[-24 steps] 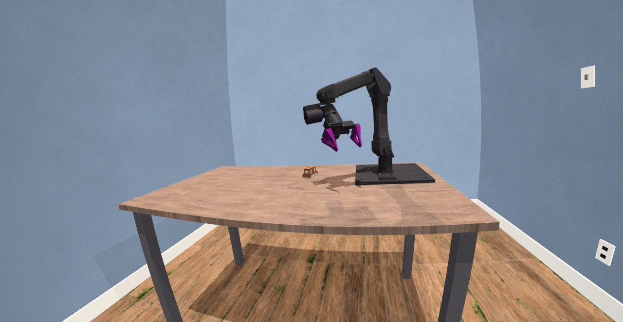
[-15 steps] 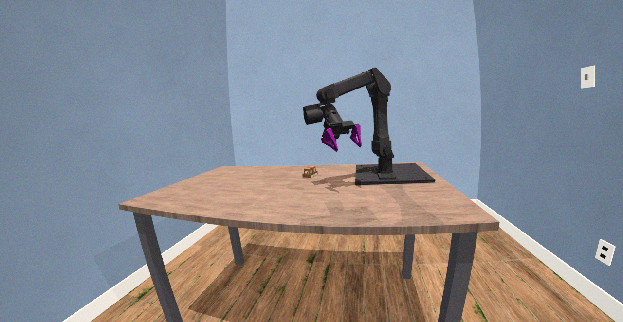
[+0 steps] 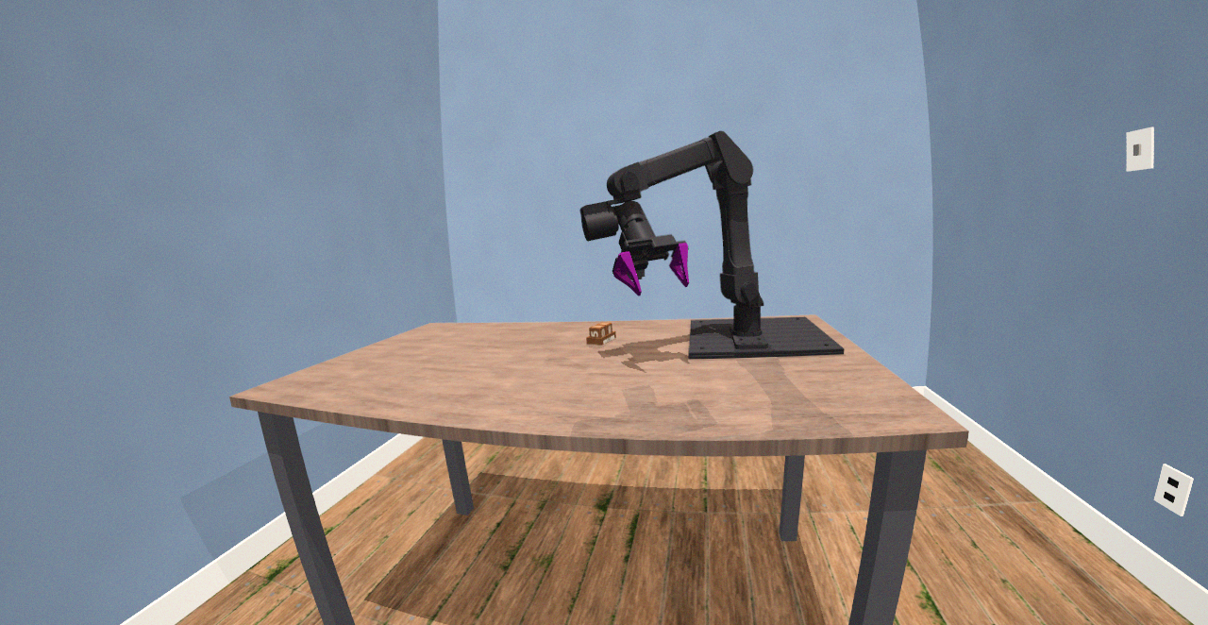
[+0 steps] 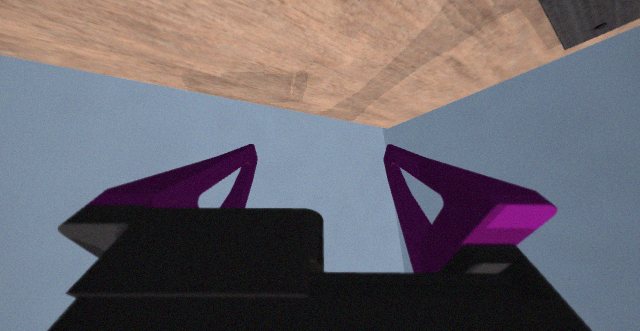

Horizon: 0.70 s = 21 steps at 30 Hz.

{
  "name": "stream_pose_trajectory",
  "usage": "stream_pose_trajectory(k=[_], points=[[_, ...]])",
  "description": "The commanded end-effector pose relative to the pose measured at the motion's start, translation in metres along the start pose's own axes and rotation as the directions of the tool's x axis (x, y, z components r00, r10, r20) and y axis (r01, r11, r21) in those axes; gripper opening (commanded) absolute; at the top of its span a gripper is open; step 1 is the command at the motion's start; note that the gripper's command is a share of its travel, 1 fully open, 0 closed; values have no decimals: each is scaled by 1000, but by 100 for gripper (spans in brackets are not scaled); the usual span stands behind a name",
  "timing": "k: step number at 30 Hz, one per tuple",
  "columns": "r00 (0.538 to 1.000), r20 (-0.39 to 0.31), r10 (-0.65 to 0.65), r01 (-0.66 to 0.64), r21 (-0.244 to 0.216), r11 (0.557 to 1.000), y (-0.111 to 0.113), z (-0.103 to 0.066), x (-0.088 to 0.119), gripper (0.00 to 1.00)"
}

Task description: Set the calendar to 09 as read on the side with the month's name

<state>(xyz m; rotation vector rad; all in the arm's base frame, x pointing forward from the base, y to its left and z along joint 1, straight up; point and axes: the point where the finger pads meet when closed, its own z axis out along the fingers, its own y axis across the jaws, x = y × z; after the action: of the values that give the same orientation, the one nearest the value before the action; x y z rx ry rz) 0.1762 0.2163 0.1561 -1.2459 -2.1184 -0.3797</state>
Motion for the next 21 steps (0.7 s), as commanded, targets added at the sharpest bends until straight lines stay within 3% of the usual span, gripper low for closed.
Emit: stream_pose_trajectory(k=[1,4,7,10,12,14,15,16,17,18,19,20,21], points=[[986,128,102,-89,-104,991,26,-36,-39,100],[968,182,173,-147,-150,978,36,-55,-62,100],[920,260,295,-238,-228,944,47,-87,-102,100],[909,272,317,-254,-242,936,48,-93,-109,100],[838,330,435,-335,-318,887,49,-126,-148,100],[818,342,463,-353,-336,873,49,-134,-157,100],[774,363,519,-389,-373,842,46,-151,-176,100],[766,366,528,-395,-379,837,45,-153,-179,100],[723,381,576,-425,-412,806,41,-168,-196,100],[715,384,585,-430,-418,800,40,-171,-199,100],[667,396,631,-457,-451,767,34,-186,-216,100],[666,396,632,-458,-451,766,34,-186,-216,100],[625,404,668,-479,-477,737,28,-198,-230,100]])
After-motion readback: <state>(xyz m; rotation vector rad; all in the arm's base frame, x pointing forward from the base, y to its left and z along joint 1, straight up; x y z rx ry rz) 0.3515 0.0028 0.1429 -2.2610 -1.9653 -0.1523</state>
